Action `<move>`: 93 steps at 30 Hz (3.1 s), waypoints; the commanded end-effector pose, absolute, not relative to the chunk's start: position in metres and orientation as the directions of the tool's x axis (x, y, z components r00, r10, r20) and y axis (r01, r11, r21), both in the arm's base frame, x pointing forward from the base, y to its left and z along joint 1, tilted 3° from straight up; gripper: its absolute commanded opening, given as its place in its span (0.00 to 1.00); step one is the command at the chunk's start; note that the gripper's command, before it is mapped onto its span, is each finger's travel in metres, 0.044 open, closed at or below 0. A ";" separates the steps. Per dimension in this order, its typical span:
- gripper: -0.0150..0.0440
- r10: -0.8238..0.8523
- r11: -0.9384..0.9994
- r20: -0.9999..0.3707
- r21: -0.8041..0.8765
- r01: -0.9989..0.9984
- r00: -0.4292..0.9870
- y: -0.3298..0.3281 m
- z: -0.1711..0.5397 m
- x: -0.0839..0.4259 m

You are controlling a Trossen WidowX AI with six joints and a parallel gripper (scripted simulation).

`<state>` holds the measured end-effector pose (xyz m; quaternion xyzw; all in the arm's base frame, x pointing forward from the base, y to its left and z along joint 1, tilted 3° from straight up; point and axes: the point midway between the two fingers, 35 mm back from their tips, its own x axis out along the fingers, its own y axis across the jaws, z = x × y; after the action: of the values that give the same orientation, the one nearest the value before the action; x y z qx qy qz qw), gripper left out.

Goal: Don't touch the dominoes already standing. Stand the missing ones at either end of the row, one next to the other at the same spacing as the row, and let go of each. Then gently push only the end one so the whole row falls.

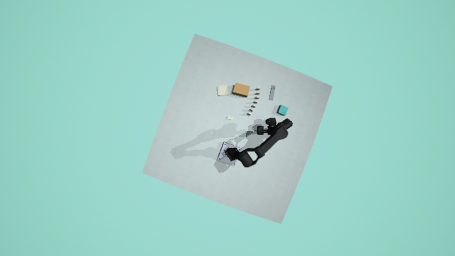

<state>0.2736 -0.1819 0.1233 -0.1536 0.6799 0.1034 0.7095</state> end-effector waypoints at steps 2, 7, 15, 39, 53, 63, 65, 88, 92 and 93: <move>1.00 -0.063 0.928 -0.997 -0.074 -0.365 0.042 -0.184 0.092 0.274; 1.00 -0.063 0.928 -0.997 -0.074 -0.365 0.042 -0.185 0.063 0.274; 1.00 -0.063 0.928 -0.997 -0.074 -0.365 0.042 -0.185 0.056 0.274; 0.44 -0.063 0.928 -0.997 -0.074 -0.365 0.042 -0.186 0.048 0.274; 0.44 -0.060 0.931 -0.997 -0.071 -0.359 0.043 -0.178 0.174 0.271; 0.44 -0.057 0.952 -0.997 -0.067 -0.300 0.043 -0.158 0.183 0.278; 0.44 -0.054 0.975 -0.998 -0.062 -0.215 0.044 -0.131 0.182 0.290; 0.44 -0.045 0.988 -0.998 -0.038 0.152 0.046 -0.010 0.176 0.311; 0.44 -0.045 0.988 -0.998 -0.038 0.152 0.047 -0.011 0.160 0.315; 0.44 -0.045 0.988 -0.998 -0.038 0.152 0.047 -0.011 0.155 0.316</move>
<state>0.3141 -0.0106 0.1693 0.0368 0.6845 -0.0640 0.7253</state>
